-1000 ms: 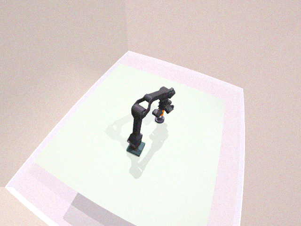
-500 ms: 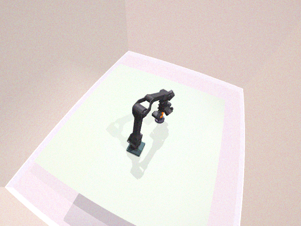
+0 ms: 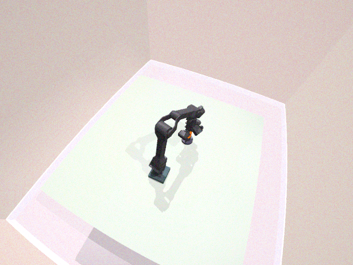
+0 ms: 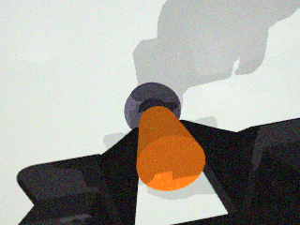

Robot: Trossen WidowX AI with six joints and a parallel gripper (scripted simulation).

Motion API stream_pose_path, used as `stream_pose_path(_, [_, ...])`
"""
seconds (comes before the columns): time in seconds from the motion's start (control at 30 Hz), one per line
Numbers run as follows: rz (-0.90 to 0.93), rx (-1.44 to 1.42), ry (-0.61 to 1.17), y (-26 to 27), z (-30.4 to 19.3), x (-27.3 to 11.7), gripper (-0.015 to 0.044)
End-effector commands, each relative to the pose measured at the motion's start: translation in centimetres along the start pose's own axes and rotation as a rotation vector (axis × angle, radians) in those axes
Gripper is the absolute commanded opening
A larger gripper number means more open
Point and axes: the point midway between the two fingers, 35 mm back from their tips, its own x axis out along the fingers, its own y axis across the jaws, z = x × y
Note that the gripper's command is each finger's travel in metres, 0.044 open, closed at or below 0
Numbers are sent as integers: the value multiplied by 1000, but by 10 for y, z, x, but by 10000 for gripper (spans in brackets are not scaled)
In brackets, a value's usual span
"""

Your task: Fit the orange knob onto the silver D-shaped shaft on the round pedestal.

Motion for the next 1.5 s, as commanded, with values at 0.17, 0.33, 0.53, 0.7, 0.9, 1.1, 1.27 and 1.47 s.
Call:
stream_pose_path(0.17, [7, -3, 3, 1, -1, 3, 0])
stream_pose_path(0.33, [7, -3, 3, 1, -1, 4, 0])
stream_pose_path(0.53, [7, -2, 3, 1, -1, 9, 0])
stream_pose_path(0.7, [7, -2, 3, 1, -1, 13, 0])
stream_pose_path(0.9, [7, -2, 3, 1, -1, 18, 0])
stream_pose_path(1.1, [5, -5, 0, 1, 0, 17, 0])
stream_pose_path(1.27, [5, -5, 0, 1, 0, 17, 53])
stream_pose_path(1.47, [5, -5, 0, 1, 0, 17, 210])
